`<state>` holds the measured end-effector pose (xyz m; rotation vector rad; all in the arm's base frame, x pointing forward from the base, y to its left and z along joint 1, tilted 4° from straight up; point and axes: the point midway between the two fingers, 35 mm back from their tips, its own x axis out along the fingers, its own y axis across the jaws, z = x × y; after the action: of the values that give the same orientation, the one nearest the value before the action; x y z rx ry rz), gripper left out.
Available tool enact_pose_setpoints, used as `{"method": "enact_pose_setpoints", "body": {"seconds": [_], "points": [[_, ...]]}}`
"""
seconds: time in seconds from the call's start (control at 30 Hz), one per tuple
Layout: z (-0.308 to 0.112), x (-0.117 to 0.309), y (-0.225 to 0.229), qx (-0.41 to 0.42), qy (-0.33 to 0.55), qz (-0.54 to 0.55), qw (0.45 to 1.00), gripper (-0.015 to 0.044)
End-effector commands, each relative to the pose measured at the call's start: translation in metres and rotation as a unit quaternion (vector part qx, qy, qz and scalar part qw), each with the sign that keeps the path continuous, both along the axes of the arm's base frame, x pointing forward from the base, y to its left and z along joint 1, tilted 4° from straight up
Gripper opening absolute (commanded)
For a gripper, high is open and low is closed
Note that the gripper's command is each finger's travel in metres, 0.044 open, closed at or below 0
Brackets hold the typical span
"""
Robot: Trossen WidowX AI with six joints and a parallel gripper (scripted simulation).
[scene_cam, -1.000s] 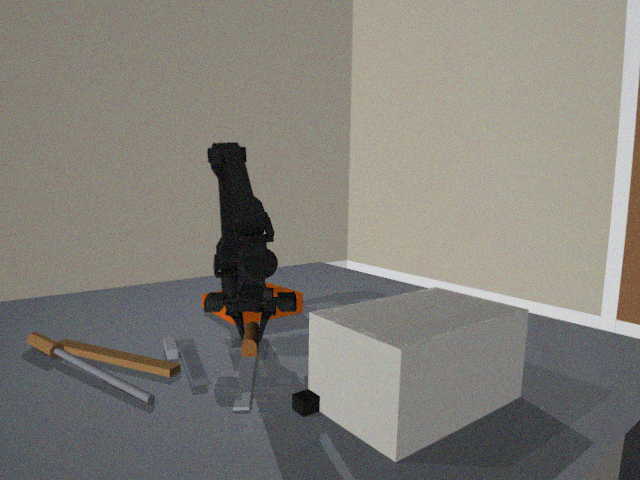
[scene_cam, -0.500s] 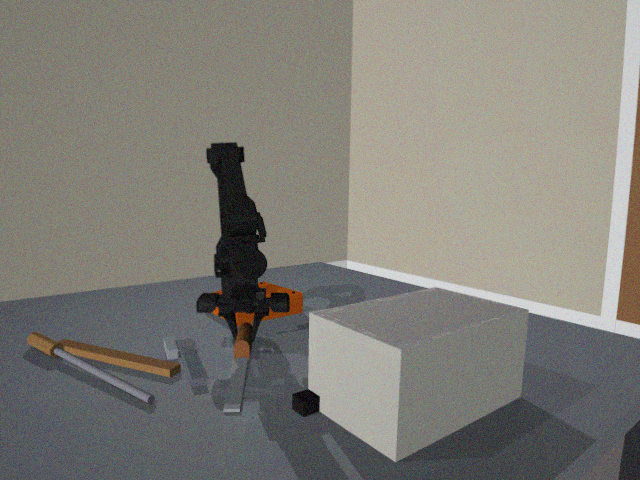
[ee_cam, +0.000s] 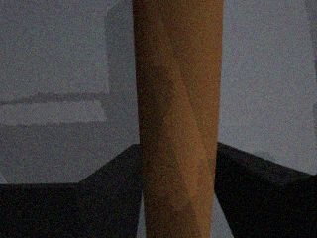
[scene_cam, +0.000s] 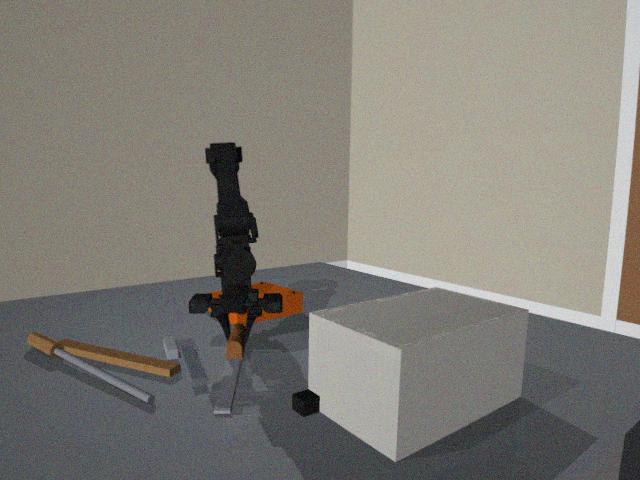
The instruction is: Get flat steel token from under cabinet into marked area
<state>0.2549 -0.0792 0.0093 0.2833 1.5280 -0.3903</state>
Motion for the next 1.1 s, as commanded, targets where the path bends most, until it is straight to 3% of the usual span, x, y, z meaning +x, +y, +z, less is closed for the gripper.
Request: {"method": "enact_pose_setpoints", "body": {"seconds": [0.0,1.07], "points": [[0.002,0.001,-0.007,-0.002,-0.001,-0.004,1.0,0.0],[0.004,-0.001,-0.041,-0.004,-0.001,-0.004,1.0,0.0]]}}
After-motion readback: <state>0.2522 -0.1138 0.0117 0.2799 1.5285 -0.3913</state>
